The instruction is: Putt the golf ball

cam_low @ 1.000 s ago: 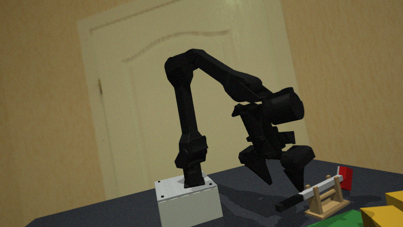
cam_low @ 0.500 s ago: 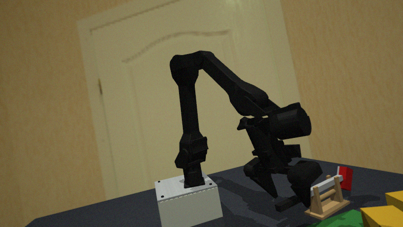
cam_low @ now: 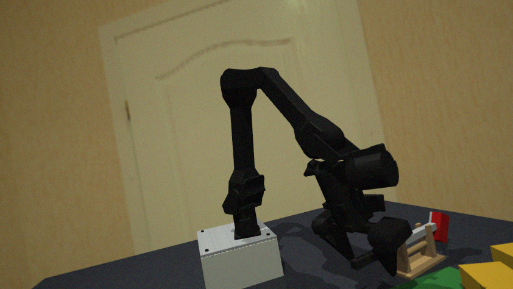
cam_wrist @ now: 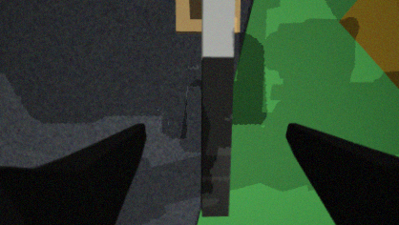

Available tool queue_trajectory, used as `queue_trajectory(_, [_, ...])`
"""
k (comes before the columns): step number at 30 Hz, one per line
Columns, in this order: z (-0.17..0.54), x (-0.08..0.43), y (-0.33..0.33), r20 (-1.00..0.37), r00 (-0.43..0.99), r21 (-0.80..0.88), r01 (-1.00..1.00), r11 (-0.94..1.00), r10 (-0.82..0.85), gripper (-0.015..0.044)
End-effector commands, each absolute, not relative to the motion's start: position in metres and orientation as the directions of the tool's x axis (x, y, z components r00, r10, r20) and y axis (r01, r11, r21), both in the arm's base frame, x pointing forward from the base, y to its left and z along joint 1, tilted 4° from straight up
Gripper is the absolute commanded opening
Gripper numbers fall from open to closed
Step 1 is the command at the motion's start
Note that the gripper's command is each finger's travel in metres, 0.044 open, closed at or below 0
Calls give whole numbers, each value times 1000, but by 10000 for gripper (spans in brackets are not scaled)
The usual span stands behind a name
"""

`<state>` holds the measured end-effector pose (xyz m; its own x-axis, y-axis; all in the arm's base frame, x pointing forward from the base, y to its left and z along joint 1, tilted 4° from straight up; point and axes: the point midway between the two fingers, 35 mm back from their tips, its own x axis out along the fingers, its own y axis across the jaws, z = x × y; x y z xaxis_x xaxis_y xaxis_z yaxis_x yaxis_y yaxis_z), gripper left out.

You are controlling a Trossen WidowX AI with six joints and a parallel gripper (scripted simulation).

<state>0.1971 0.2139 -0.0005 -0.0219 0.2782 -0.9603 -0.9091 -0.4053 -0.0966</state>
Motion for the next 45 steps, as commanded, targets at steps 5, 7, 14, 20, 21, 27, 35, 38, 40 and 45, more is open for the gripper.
queue_trajectory(5, [-16, 196, 212, -962, -27, -88, -910, -405, 271, 440])
queue_trajectory(7, [-17, 196, 212, -962, -28, -88, -910, -405, 270, 440])
queue_trajectory(14, [-14, 197, 213, -961, -25, -92, -910, -404, 275, 335])
queue_trajectory(20, [-14, 197, 213, -961, -25, -92, -910, -404, 275, 177])
queue_trajectory(21, [-14, 197, 213, -961, -25, -92, -910, -404, 275, 151])
queue_trajectory(27, [-14, 197, 213, -961, -25, -92, -910, -404, 275, 33])
queue_trajectory(35, [-7, 198, 214, -961, -25, -92, -910, -404, 275, 0])
queue_trajectory(38, [8, 198, 215, -961, -25, -92, -910, -404, 275, 0])
queue_trajectory(40, [23, 198, 216, -961, -26, -92, -910, -404, 275, 0])
queue_trajectory(45, [60, 194, 214, -961, -26, -91, -910, -404, 275, 0])
